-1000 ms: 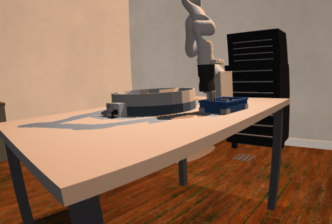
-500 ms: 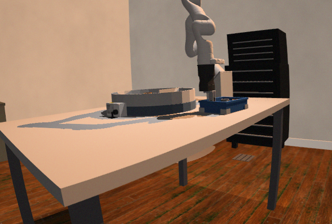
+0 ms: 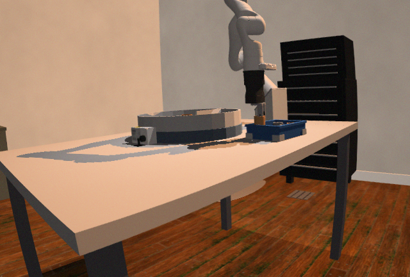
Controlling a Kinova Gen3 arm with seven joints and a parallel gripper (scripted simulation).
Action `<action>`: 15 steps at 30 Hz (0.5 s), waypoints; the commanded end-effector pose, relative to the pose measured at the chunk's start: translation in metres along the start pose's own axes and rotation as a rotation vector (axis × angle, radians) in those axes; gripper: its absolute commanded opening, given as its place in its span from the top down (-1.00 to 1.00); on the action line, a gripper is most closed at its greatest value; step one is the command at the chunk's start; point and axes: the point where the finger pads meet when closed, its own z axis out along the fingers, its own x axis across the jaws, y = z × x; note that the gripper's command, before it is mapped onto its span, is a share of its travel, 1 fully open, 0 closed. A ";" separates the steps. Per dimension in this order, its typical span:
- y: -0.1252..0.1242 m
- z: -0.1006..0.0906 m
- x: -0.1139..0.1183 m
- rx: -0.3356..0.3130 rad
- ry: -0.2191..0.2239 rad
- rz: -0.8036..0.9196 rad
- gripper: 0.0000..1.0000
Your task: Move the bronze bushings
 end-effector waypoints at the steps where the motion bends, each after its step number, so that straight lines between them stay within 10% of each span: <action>1: -0.004 -0.021 0.004 0.013 0.014 0.000 1.00; 15: -0.003 -0.072 0.003 0.013 0.014 0.000 1.00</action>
